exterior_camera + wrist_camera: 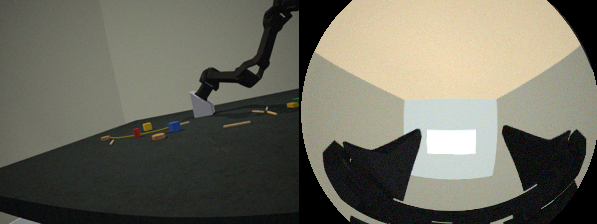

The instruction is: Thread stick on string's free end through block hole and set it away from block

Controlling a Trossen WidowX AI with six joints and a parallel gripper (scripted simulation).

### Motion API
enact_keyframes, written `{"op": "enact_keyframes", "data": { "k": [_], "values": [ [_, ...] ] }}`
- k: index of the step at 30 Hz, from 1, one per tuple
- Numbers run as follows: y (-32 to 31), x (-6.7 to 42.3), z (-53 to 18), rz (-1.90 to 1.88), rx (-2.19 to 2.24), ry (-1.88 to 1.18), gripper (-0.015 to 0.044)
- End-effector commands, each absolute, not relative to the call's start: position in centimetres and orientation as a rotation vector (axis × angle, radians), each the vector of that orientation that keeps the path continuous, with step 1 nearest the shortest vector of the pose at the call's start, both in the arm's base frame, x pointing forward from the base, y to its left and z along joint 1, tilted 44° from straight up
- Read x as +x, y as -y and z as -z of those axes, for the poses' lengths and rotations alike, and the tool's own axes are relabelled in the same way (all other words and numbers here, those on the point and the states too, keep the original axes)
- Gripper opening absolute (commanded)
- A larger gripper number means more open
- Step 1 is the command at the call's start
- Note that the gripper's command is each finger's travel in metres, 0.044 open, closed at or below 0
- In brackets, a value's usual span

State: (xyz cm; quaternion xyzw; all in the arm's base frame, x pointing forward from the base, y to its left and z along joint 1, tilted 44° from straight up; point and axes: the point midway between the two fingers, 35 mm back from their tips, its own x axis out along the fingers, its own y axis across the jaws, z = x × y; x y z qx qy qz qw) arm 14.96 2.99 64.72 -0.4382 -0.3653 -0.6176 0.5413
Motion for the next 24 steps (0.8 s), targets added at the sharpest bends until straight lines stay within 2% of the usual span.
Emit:
{"op": "enact_keyframes", "data": {
  "k": [1,13,24],
  "values": [
    [-0.5,9.0,-65.3,1.584,-0.933,0.864,0.044],
    [9.5,-3.8,-63.0,1.782,-0.578,0.697,0.044],
    [22.0,-9.9,-56.6,1.797,-0.262,0.384,0.044]
  ]
}}
